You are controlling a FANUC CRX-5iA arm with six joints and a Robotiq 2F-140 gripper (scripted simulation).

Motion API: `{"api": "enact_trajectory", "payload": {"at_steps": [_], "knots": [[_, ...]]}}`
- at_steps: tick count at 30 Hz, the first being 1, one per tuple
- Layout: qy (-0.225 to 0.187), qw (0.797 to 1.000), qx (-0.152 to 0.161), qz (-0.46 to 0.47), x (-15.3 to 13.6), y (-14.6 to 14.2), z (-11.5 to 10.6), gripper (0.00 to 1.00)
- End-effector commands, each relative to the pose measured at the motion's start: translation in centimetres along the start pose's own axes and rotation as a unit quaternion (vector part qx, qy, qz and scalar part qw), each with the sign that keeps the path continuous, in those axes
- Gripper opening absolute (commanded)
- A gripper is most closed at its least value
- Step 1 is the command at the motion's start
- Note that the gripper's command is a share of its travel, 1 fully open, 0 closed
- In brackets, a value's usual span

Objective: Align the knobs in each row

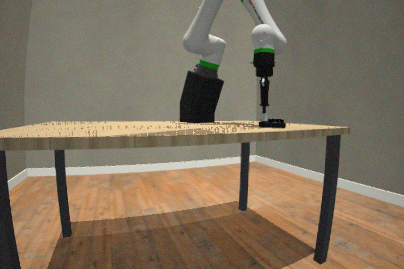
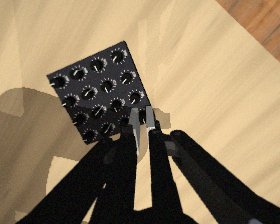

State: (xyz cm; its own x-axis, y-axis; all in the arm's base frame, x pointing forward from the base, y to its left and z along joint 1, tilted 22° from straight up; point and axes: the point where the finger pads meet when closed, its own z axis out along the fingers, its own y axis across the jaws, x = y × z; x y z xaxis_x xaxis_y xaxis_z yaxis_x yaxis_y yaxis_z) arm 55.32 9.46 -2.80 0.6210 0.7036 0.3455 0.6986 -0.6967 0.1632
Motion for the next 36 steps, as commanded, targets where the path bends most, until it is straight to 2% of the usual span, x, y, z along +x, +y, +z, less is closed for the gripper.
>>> {"api": "enact_trajectory", "payload": {"at_steps": [1, 36], "knots": [[0.0, 1.0, 0.0, 0.0, 0.01, 0.01, -0.01, 0.05], [0.0, 1.0, 0.0, 0.027, 0.01, 0.01, -0.01, 0.05]]}}
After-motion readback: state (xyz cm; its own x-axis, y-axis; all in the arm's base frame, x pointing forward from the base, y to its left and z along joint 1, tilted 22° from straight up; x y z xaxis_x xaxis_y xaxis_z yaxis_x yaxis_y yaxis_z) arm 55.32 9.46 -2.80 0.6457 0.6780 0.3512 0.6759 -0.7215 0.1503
